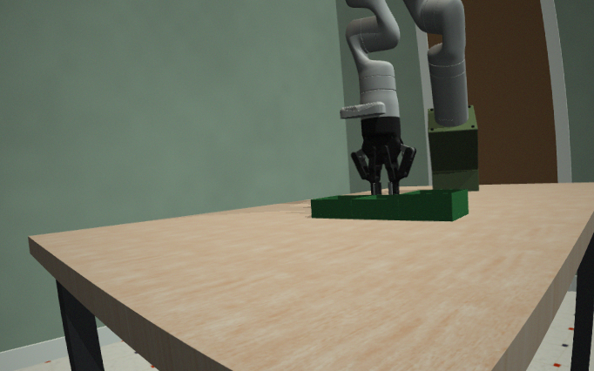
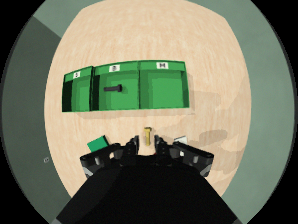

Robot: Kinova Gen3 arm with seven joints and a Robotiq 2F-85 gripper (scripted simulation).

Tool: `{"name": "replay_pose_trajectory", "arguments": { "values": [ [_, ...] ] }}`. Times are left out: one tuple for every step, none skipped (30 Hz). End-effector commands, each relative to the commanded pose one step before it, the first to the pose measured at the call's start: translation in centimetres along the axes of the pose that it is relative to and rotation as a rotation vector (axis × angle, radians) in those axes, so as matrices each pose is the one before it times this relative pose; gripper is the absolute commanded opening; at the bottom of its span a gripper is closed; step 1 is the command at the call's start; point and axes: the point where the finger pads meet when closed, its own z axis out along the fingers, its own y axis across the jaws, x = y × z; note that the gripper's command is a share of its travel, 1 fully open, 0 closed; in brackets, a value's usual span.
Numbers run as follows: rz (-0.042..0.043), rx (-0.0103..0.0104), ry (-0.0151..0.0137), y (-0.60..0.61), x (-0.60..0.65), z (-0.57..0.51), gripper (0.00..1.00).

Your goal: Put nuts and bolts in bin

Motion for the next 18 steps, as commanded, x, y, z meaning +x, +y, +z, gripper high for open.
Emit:
{"name": "replay_pose_trajectory", "arguments": {
  "values": [
    [0.00151,-0.002,0.00287,0.171,0.191,-0.057,0.3],
    [0.0,0.0,0.0,0.021,0.034,0.0,0.3],
    [0.0,0.0,0.0,0.018,0.031,0.0,0.3],
    [0.0,0.0,0.0,0.016,0.028,0.0,0.3],
    [0.0,0.0,0.0,0.014,0.025,0.0,0.3],
    [0.0,0.0,0.0,0.011,0.021,0.0,0.3],
    [-0.00001,-0.00003,0.00002,0.005,0.012,0.003,0.3],
    [0.00001,0.00004,-0.00003,0.012,0.022,0.124,0.3],
    [0.0,0.00001,0.0,0.005,0.012,0.136,0.3],
    [0.0,0.0,0.0,0.0,0.004,0.133,0.3],
    [0.0,0.0,0.0,-0.005,-0.004,0.133,0.3],
    [0.0,0.0,0.0,-0.009,-0.011,0.133,0.3],
    [0.0,0.0,0.0,-0.013,-0.017,0.133,0.3],
    [0.0,0.0,0.0,0.0,0.0,0.0,0.3],
    [0.0,0.0,0.0,0.0,0.0,0.0,0.3],
    [0.0,0.0,0.0,-0.015,-0.02,0.134,0.3],
    [0.0,0.0,0.0,-0.012,-0.016,0.133,0.3],
    [0.0,0.0,0.0,-0.012,-0.017,0.133,0.3]
  ]
}}
